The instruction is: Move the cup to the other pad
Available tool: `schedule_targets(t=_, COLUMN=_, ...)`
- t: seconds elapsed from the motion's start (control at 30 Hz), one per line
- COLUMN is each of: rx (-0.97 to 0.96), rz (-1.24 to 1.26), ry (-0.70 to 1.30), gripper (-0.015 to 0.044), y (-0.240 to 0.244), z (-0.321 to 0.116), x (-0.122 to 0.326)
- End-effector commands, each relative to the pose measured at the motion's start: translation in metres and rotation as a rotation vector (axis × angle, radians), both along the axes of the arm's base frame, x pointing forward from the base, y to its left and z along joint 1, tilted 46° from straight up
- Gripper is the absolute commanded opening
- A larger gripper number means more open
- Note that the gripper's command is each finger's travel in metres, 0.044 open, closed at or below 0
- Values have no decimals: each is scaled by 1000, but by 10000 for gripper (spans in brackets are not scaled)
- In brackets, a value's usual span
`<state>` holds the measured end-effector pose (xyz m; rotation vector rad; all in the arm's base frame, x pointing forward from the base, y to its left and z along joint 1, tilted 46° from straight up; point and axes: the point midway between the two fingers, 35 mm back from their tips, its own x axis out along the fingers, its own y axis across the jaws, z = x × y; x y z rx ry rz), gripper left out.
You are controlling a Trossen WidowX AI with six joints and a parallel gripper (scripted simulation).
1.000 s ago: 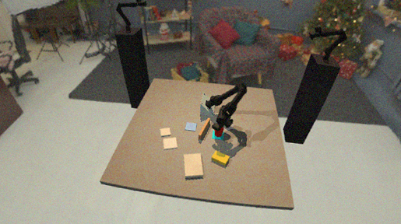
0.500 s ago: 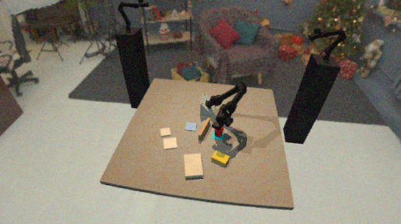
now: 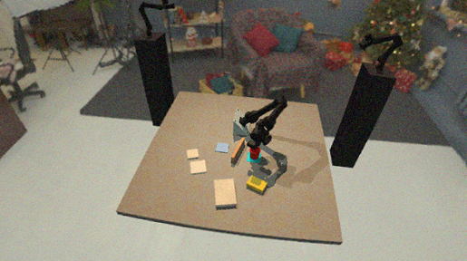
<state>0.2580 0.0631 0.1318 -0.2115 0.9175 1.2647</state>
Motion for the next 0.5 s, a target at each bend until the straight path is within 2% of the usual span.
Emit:
schedule_targets(t=0.0, rx=-4, rz=0, ry=-9, gripper=128, y=-6, z=5, x=1)
schedule_targets(t=0.43, rx=-1, rz=-2, ry=-8, gripper=128, y=-16, z=15, x=-3)
schedule_targets(t=0.47, rx=3, rz=-3, ry=1, gripper=154, y=-13, z=12, x=-3)
